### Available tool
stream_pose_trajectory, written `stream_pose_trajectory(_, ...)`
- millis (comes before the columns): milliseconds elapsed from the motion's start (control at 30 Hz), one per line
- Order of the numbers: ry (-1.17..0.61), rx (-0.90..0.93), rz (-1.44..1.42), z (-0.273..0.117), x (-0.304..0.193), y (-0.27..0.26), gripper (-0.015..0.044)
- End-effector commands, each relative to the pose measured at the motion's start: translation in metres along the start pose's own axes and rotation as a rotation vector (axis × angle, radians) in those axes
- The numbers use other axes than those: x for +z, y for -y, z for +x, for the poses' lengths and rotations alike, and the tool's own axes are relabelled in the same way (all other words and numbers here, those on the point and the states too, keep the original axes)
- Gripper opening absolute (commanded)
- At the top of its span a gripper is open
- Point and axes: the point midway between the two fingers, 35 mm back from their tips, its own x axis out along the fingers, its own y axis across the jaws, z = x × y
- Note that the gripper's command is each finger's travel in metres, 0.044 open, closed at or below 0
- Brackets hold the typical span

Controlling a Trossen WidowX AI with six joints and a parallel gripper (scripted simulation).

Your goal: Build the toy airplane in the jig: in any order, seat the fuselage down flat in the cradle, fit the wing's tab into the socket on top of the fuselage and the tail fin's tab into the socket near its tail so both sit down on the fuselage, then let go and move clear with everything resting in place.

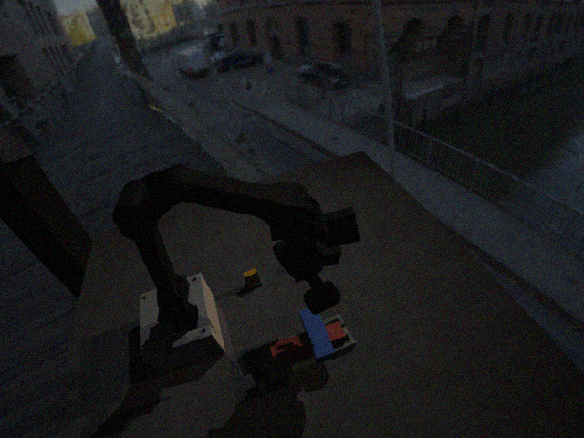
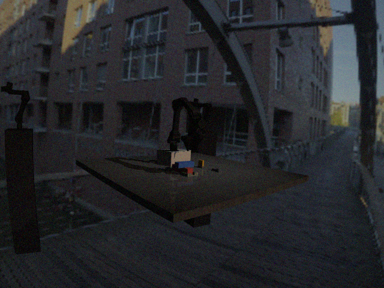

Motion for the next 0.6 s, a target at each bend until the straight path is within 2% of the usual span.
stream_pose_trajectory(0, 0.003, 0.012, -0.014, -0.001, -0.004, -0.06, 0.044)
stream_pose_trajectory(367, -0.009, 0.025, -0.015, 0.004, -0.073, -0.197, 0.044)
stream_pose_trajectory(567, -0.012, 0.025, -0.015, 0.005, -0.087, -0.209, 0.044)
